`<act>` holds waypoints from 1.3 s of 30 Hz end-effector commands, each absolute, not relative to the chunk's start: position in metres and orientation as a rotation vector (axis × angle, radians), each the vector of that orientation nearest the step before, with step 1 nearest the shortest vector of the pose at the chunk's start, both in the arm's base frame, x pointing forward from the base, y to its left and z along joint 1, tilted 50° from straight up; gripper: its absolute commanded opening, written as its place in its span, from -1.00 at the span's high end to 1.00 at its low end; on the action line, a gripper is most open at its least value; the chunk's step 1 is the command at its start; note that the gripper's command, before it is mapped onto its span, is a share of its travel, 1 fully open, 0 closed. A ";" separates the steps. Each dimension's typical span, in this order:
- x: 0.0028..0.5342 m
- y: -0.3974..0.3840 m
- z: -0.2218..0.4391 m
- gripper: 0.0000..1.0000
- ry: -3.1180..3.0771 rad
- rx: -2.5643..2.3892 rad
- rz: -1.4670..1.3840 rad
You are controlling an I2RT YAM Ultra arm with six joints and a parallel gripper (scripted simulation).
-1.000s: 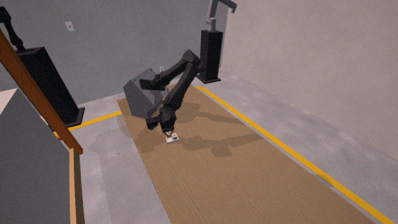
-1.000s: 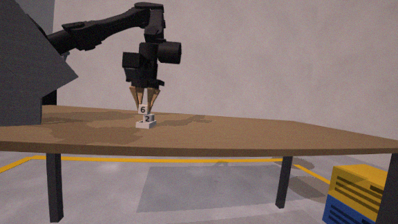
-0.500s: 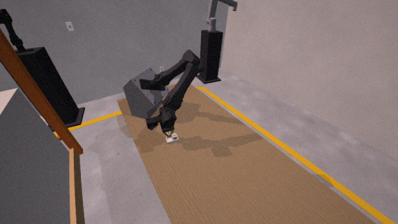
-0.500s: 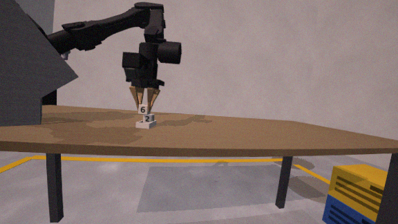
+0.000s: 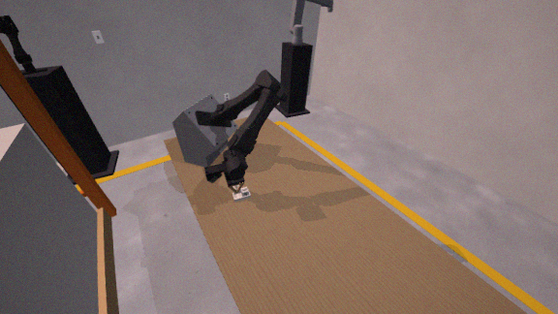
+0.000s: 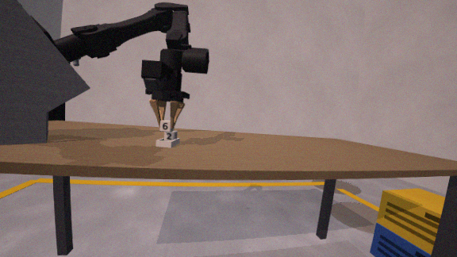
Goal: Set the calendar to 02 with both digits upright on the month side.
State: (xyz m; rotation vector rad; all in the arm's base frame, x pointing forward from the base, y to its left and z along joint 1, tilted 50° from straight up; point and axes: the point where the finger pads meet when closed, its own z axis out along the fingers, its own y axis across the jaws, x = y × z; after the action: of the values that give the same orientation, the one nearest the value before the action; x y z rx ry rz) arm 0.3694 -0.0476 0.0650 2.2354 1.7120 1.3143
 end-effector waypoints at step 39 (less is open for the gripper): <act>0.383 -0.044 0.055 0.49 1.696 2.234 1.310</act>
State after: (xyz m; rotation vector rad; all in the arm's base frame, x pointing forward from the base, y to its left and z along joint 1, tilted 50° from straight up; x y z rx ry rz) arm 0.3830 -0.0412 0.0545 2.2327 1.7045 1.3189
